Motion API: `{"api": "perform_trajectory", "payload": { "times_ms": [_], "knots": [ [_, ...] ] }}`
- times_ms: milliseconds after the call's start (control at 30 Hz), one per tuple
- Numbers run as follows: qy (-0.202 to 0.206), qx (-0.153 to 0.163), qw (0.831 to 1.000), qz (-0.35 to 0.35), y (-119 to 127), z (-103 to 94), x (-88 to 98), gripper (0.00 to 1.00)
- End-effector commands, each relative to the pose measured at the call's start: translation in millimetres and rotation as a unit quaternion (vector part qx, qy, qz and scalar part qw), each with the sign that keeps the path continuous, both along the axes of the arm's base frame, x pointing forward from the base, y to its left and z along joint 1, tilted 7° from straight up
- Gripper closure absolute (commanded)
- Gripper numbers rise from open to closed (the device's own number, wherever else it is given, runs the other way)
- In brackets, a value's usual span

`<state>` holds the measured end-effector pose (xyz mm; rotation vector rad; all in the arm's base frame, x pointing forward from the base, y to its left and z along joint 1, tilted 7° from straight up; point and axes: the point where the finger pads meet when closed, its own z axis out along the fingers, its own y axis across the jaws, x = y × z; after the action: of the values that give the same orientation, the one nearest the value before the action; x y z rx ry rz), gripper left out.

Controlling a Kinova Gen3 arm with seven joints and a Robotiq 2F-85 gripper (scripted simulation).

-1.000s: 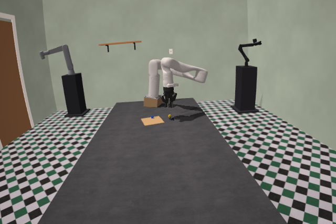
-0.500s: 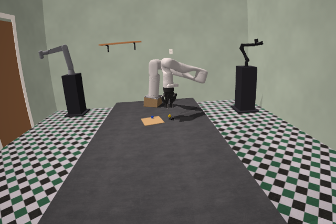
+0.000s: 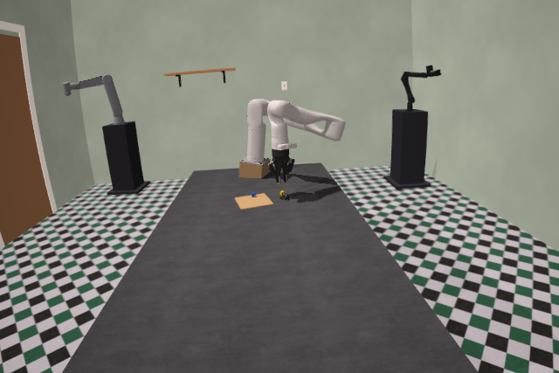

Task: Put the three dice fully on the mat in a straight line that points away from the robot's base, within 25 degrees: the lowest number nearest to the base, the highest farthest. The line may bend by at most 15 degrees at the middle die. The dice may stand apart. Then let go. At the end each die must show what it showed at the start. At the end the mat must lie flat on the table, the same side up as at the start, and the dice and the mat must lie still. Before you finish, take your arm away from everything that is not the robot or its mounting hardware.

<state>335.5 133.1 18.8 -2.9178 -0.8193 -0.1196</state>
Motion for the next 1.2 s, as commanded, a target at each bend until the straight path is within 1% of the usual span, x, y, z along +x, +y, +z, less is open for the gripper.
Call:
{"api": "perform_trajectory", "payload": {
  "times_ms": [0, 633, 1167],
  "knots": [
    [0.002, -0.002, 1.0, 0.001, 0, -5.0, -1.2, 0.69],
    [0.002, -0.002, 1.0, 0.001, 2, -27.7, -0.5, 0.69],
    [0.002, -0.002, 1.0, 0.001, 3, -32.1, -0.3, 0.69]
  ]
}}
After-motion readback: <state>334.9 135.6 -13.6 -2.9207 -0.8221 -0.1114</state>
